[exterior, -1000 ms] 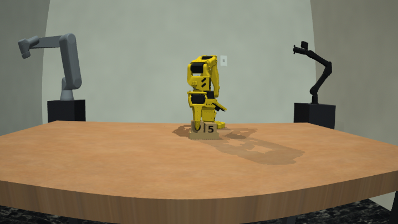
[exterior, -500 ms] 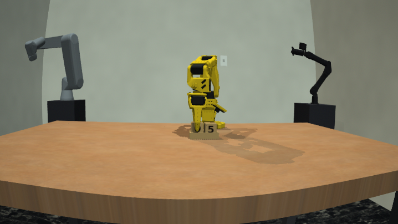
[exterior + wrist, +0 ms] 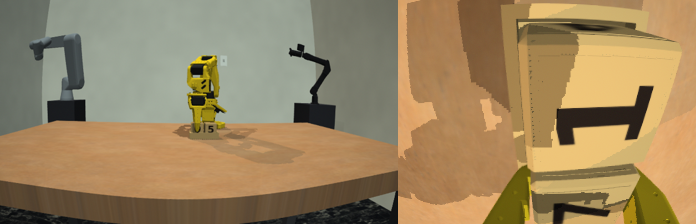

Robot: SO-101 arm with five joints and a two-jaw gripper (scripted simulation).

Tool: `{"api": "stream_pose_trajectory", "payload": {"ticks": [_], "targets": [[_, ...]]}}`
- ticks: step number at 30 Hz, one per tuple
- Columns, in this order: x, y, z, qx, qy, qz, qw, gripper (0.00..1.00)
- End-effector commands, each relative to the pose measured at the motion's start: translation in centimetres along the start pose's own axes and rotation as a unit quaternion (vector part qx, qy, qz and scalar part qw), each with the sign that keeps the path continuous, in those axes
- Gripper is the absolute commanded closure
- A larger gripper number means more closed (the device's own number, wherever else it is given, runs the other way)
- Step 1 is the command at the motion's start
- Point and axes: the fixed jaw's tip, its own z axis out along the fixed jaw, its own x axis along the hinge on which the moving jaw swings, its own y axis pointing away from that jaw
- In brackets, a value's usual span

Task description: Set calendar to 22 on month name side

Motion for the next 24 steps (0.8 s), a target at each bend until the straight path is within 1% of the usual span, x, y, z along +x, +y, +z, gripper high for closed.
{"api": "stream_pose_trajectory", "payload": {"ticks": [1, 10, 19, 24], "targets": [[0.18, -0.20, -0.18, 0.009, 0.003, -0.001, 1.000, 0.99], [0.18, -0.20, -0.18, 0.009, 0.003, -0.001, 1.000, 0.83], [0.18, -0.20, -0.18, 0.009, 0.003, -0.001, 1.000, 0.81], [0.18, -0.20, -0.18, 0.009, 0.003, -0.001, 1.000, 0.79]]}}
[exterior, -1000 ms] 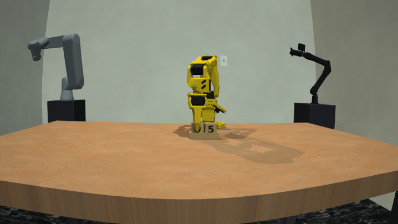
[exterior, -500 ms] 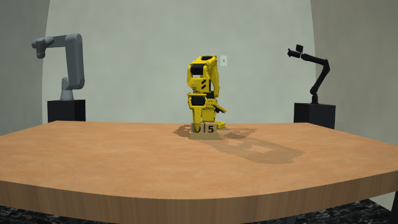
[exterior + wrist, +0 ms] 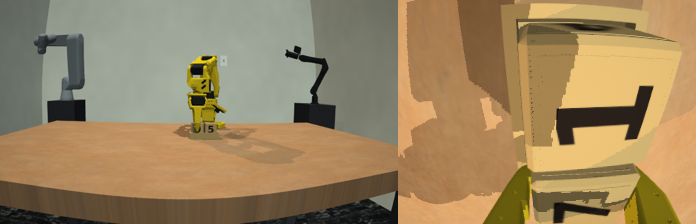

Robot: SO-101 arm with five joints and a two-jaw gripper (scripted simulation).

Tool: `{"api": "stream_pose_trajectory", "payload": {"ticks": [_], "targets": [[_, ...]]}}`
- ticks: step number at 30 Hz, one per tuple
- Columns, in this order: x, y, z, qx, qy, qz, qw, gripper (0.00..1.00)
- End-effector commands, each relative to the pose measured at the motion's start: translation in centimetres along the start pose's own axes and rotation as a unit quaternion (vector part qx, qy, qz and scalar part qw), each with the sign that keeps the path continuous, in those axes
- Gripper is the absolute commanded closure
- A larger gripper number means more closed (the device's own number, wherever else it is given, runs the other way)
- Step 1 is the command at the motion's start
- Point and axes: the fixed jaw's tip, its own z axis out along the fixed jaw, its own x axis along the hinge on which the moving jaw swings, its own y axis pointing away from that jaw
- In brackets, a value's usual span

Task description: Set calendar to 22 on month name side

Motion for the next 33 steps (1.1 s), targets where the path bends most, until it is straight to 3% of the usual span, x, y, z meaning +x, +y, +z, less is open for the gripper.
{"api": "stream_pose_trajectory", "payload": {"ticks": [1, 17, 28, 33], "targets": [[0.18, -0.19, -0.18, 0.009, 0.003, -0.001, 1.000, 0.78], [0.18, -0.19, -0.18, 0.009, 0.003, -0.001, 1.000, 0.65], [0.18, -0.20, -0.23, 0.009, 0.003, -0.001, 1.000, 0.64], [0.22, -0.30, -0.90, 0.009, 0.003, -0.001, 1.000, 0.64]]}}
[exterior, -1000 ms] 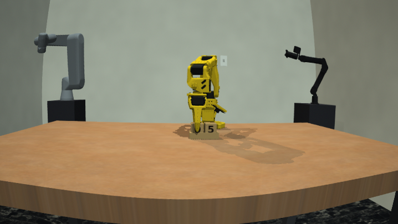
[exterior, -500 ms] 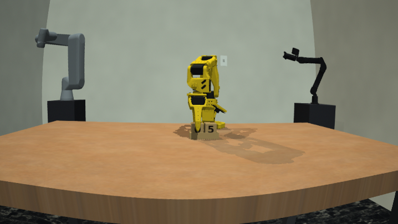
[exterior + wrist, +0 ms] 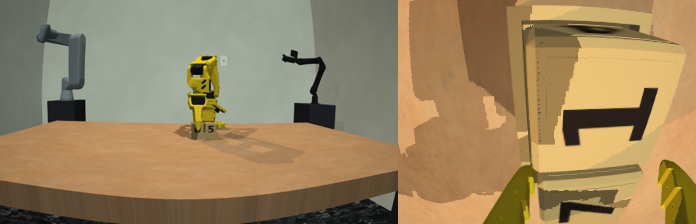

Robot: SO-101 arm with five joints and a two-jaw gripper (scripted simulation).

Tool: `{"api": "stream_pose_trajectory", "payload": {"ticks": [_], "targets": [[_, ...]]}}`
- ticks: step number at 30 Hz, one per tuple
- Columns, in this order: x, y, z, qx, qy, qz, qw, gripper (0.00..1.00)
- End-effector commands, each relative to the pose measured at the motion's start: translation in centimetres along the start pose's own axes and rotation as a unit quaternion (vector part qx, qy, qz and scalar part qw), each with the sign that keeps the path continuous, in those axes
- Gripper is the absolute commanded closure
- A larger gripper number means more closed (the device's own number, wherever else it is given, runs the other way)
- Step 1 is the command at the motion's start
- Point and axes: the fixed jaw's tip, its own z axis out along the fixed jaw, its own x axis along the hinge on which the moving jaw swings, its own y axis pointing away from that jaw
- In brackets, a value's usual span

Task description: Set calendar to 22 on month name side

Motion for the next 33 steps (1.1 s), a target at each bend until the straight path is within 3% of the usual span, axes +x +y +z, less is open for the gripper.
{"api": "stream_pose_trajectory", "payload": {"ticks": [1, 18, 33], "targets": [[0.3, -0.5, -1.1, 0.014, 0.004, -0.001, 1.000, 0.64], [0.2, -0.2, -5.9, 0.014, 0.004, -0.001, 1.000, 0.64], [0.2, -0.1, -6.2, 0.014, 0.004, -0.001, 1.000, 0.64]]}}
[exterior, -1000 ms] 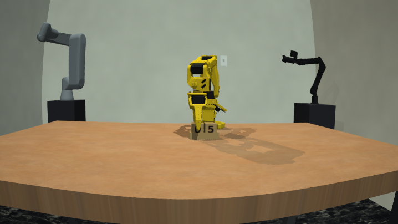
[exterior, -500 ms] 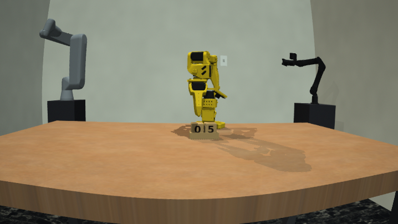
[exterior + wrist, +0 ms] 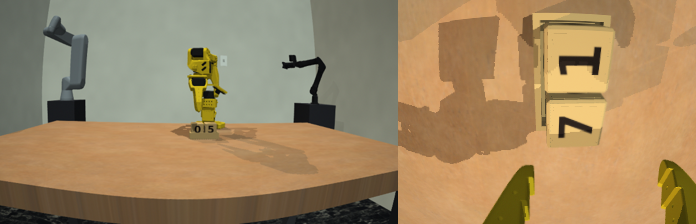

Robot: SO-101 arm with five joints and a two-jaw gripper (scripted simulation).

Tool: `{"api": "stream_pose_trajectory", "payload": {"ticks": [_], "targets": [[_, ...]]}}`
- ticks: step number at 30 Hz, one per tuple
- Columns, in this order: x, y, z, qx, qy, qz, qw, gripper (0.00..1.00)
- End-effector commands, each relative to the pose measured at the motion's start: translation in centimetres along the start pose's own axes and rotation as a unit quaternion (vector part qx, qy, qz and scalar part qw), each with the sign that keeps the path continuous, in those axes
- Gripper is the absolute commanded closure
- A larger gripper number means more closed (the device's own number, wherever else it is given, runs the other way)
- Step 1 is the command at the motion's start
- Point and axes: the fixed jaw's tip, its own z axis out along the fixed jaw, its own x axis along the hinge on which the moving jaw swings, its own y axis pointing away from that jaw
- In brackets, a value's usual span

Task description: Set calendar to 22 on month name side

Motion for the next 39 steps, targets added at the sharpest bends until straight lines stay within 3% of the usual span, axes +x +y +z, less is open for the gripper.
{"api": "stream_pose_trajectory", "payload": {"ticks": [1, 27, 39], "targets": [[0.3, -0.5, -1.2, 0.033, 0.011, -0.001, 0.999, 0.64], [0.0, -0.4, -1.4, 0.040, 0.012, 0.027, 0.999, 0.64], [-1.0, 0.1, -2.3, 0.064, 0.011, 0.127, 0.990, 0.64]]}}
